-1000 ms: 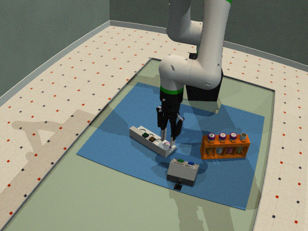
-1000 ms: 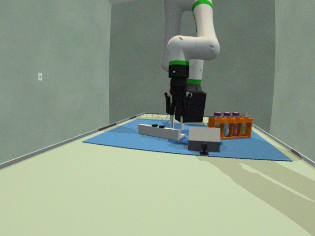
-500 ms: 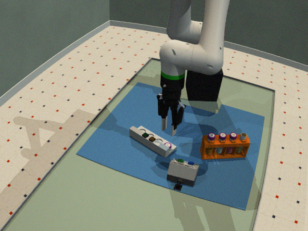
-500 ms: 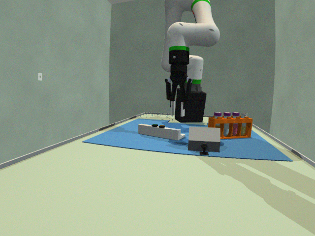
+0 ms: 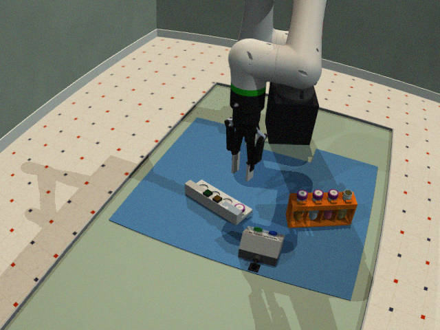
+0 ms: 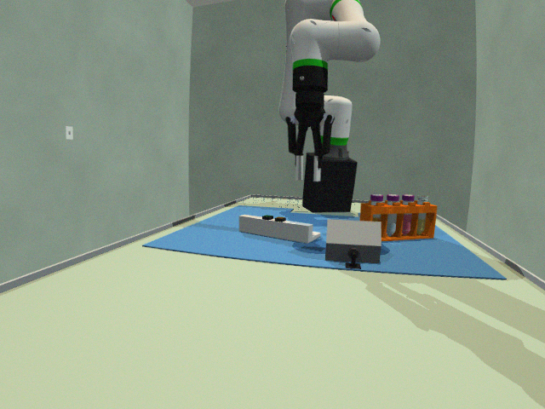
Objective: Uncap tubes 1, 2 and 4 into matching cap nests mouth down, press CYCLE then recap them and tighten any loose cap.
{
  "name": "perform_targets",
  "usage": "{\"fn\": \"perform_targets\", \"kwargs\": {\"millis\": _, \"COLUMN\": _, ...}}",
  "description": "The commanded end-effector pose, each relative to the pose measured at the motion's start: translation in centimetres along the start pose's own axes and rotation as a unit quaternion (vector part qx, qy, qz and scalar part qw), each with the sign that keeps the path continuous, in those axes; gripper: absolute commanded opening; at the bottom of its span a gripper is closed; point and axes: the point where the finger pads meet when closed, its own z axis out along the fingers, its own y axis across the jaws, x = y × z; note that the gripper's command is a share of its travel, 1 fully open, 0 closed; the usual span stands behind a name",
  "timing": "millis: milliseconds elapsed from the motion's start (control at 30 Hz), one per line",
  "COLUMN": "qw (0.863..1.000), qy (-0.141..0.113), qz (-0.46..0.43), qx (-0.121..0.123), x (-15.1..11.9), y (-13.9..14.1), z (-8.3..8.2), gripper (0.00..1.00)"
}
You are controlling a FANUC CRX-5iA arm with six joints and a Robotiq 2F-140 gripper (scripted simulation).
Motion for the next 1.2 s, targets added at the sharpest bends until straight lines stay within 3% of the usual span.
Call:
{"fn": "perform_targets", "kwargs": {"millis": 0, "qw": 0.997, "qy": 0.0, "qz": 0.083, "qx": 0.0, "x": -0.9, "y": -1.4, "z": 0.0, "gripper": 0.35}}
{"fn": "perform_targets", "kwargs": {"millis": 33, "qw": 0.992, "qy": 0.0, "qz": 0.125, "qx": 0.0, "x": -1.3, "y": -2.1, "z": 0.0, "gripper": 0.35}}
{"fn": "perform_targets", "kwargs": {"millis": 133, "qw": 0.992, "qy": 0.0, "qz": 0.125, "qx": 0.0, "x": -1.3, "y": -2.1, "z": 0.0, "gripper": 0.35}}
{"fn": "perform_targets", "kwargs": {"millis": 200, "qw": 0.979, "qy": 0.0, "qz": 0.203, "qx": 0.0, "x": -2.2, "y": -3.5, "z": 0.0, "gripper": 0.35}}
{"fn": "perform_targets", "kwargs": {"millis": 367, "qw": 0.958, "qy": 0.0, "qz": 0.288, "qx": 0.0, "x": -3.1, "y": -4.9, "z": 0.0, "gripper": 0.35}}
{"fn": "perform_targets", "kwargs": {"millis": 467, "qw": 0.934, "qy": -0.001, "qz": 0.358, "qx": 0.001, "x": -4.0, "y": -6.3, "z": 0.0, "gripper": 0.35}}
{"fn": "perform_targets", "kwargs": {"millis": 533, "qw": 0.931, "qy": 0.0, "qz": 0.366, "qx": 0.0, "x": -4.0, "y": -6.3, "z": 0.0, "gripper": 0.35}}
{"fn": "perform_targets", "kwargs": {"millis": 567, "qw": 0.914, "qy": 0.0, "qz": 0.405, "qx": 0.0, "x": -4.5, "y": -7.0, "z": 0.0, "gripper": 0.35}}
{"fn": "perform_targets", "kwargs": {"millis": 600, "qw": 0.914, "qy": 0.0, "qz": 0.405, "qx": 0.0, "x": -4.5, "y": -7.0, "z": 0.0, "gripper": 0.35}}
{"fn": "perform_targets", "kwargs": {"millis": 633, "qw": 0.897, "qy": 0.0, "qz": 0.442, "qx": 0.0, "x": -4.9, "y": -7.7, "z": 0.0, "gripper": 0.35}}
{"fn": "perform_targets", "kwargs": {"millis": 700, "qw": 0.897, "qy": 0.0, "qz": 0.442, "qx": 0.0, "x": -4.9, "y": -7.7, "z": 0.0, "gripper": 0.35}}
{"fn": "perform_targets", "kwargs": {"millis": 767, "qw": 0.86, "qy": -0.001, "qz": 0.51, "qx": 0.001, "x": -5.8, "y": -9.1, "z": 0.0, "gripper": 0.35}}
{"fn": "perform_targets", "kwargs": {"millis": 833, "qw": 0.857, "qy": 0.0, "qz": 0.516, "qx": 0.0, "x": -5.8, "y": -9.1, "z": 0.0, "gripper": 0.35}}
{"fn": "perform_targets", "kwargs": {"millis": 867, "qw": 0.835, "qy": 0.0, "qz": 0.551, "qx": 0.0, "x": -6.3, "y": -9.8, "z": 0.0, "gripper": 0.35}}
{"fn": "perform_targets", "kwargs": {"millis": 900, "qw": 0.835, "qy": 0.0, "qz": 0.551, "qx": 0.0, "x": -6.3, "y": -9.8, "z": 0.0, "gripper": 0.35}}
{"fn": "perform_targets", "kwargs": {"millis": 933, "qw": 0.811, "qy": 0.0, "qz": 0.585, "qx": 0.0, "x": -6.7, "y": -10.5, "z": 0.0, "gripper": 0.35}}
{"fn": "perform_targets", "kwargs": {"millis": 967, "qw": 0.811, "qy": 0.0, "qz": 0.585, "qx": 0.0, "x": -6.7, "y": -10.5, "z": 0.0, "gripper": 0.35}}
{"fn": "perform_targets", "kwargs": {"millis": 1000, "qw": 0.788, "qy": -0.001, "qz": 0.616, "qx": 0.001, "x": -7.2, "y": -11.2, "z": 0.0, "gripper": 0.35}}
{"fn": "perform_targets", "kwargs": {"millis": 1033, "qw": 0.778, "qy": 0.0, "qz": 0.629, "qx": 0.0, "x": -7.6, "y": -11.9, "z": 0.0, "gripper": 0.35}}
{"fn": "perform_targets", "kwargs": {"millis": 1167, "qw": 0.778, "qy": 0.0, "qz": 0.629, "qx": 0.0, "x": -8.5, "y": -13.3, "z": 0.0, "gripper": 0.35}}
